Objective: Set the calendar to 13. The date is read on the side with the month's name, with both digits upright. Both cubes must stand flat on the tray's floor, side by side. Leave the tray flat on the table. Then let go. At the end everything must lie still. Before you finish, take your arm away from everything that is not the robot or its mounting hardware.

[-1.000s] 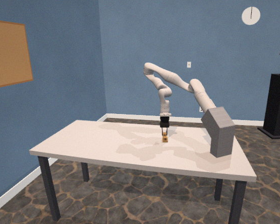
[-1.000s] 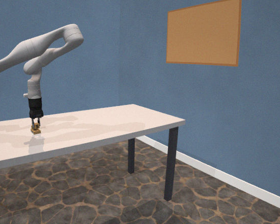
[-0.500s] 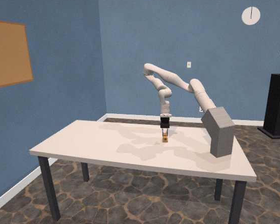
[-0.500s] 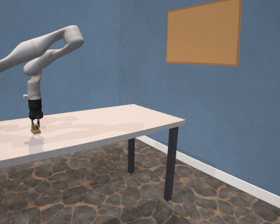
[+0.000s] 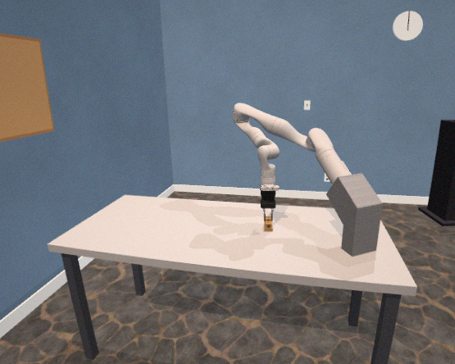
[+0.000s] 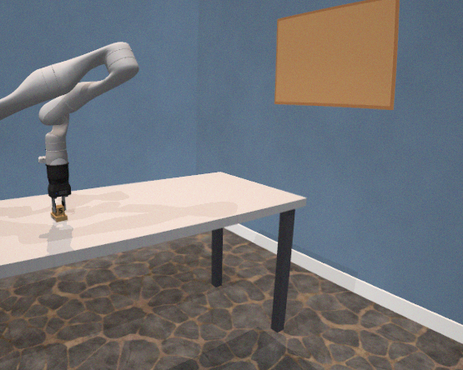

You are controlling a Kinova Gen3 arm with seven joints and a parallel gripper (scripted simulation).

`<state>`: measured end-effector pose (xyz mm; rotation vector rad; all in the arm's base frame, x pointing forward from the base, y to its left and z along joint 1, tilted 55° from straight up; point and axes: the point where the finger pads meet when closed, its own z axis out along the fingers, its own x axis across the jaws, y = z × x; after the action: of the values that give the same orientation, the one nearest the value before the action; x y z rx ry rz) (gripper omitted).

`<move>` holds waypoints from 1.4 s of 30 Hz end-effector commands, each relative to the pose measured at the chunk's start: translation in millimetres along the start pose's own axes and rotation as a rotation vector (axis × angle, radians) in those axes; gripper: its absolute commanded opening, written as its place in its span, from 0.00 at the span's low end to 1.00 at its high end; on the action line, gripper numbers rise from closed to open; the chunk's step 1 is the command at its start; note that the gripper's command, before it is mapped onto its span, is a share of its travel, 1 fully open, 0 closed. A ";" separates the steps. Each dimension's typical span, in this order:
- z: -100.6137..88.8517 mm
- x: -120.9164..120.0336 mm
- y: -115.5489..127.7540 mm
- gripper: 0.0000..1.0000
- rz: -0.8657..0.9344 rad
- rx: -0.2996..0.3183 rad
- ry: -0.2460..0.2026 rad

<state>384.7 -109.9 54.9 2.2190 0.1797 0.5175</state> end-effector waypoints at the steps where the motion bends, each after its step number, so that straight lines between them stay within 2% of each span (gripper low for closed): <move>1: 1.1 2.3 -1.2 0.57 0.007 0.002 0.005; 42: 0.8 3.9 1.7 0.57 0.020 0.003 0.006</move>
<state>384.8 -111.9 55.8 2.2198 0.1688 0.5190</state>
